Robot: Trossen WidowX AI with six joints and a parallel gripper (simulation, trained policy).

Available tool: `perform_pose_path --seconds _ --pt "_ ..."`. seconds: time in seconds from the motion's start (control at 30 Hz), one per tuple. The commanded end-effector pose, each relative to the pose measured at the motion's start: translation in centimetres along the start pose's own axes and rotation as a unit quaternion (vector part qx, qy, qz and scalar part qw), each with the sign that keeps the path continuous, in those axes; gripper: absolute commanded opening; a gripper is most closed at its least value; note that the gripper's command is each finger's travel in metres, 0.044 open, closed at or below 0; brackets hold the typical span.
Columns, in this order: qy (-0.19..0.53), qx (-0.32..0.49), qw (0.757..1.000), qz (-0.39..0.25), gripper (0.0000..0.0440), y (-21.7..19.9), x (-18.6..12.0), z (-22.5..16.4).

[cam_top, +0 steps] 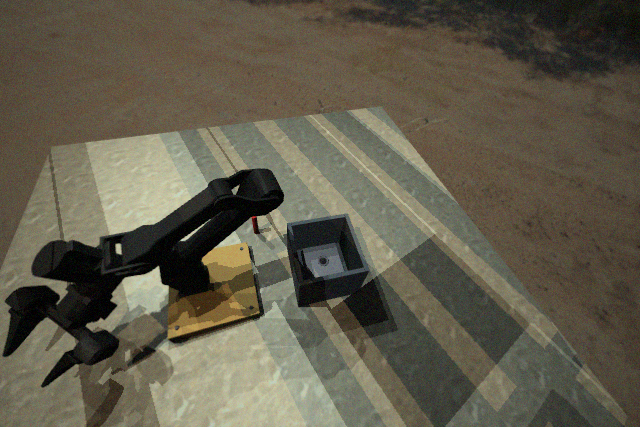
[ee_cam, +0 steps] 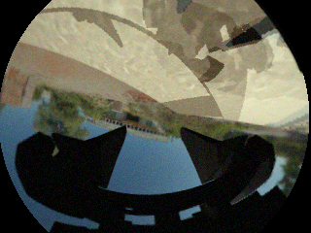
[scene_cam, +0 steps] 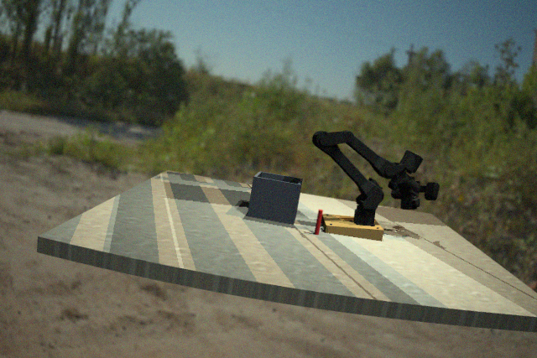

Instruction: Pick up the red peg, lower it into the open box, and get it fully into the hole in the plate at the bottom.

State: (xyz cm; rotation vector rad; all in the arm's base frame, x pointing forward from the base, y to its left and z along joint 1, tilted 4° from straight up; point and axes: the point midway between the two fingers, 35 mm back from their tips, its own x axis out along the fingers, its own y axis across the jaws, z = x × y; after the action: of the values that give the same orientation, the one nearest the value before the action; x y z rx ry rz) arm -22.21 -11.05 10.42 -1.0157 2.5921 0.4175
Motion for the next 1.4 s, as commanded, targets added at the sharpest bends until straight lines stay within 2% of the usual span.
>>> perform_pose_path --seconds 0.0,0.07,0.3,0.63,0.97,1.37 --pt "0.002 -0.006 1.0 -0.003 0.0423 -0.1 0.1 -0.3" --pt "0.008 -0.023 1.0 -0.019 0.044 -0.7 0.3 -1.1" --pt "0.043 -0.104 0.989 -0.098 0.044 -4.1 0.8 -5.6" --pt "0.105 -0.212 0.948 -0.212 0.044 -10.4 -0.4 -12.0" --pt "0.179 -0.303 0.88 -0.318 0.044 -17.2 -4.1 -17.5" --pt "0.272 -0.381 0.774 -0.427 0.044 -24.4 -11.4 -21.8"
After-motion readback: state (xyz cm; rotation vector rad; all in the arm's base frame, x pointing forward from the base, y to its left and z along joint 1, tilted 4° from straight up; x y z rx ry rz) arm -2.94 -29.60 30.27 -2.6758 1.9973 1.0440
